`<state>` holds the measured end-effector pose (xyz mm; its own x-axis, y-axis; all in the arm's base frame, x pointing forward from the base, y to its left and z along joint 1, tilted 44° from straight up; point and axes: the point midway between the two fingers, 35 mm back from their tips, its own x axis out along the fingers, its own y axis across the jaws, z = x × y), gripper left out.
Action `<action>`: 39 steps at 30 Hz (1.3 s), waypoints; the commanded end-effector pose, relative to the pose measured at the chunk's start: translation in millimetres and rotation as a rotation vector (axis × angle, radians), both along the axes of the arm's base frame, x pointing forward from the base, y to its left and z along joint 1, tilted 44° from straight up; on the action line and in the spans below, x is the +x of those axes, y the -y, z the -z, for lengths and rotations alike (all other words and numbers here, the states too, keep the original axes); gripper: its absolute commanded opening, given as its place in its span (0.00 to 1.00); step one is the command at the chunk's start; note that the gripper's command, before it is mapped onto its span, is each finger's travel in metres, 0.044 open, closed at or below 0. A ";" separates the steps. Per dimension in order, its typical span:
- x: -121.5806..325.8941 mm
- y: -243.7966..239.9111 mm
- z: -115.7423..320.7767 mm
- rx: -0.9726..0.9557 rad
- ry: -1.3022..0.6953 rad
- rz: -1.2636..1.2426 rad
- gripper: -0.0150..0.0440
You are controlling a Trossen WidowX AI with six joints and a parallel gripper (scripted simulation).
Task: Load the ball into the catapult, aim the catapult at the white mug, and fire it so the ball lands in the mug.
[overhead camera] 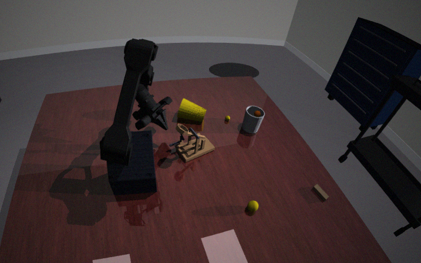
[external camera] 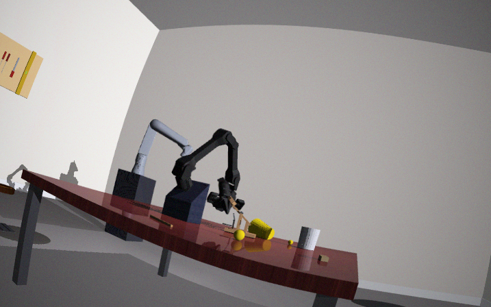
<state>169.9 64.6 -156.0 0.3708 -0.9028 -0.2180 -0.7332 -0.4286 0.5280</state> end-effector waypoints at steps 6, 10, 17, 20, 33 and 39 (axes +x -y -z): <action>-2.7 -41.5 -18.5 0.022 0.016 -0.002 0.34; 2.9 -45.0 -15.4 0.075 0.060 0.036 0.52; 21.2 -56.3 -7.3 0.223 0.187 0.136 0.83; 31.2 -62.4 -4.0 0.291 0.248 0.180 0.97; 70.2 -77.8 -4.6 0.492 0.403 0.359 1.00; 90.0 -83.1 -7.4 0.574 0.489 0.422 1.00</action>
<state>250.4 143.5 -149.9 0.2039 -0.8038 -0.5588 -0.9761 -0.2107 -0.0531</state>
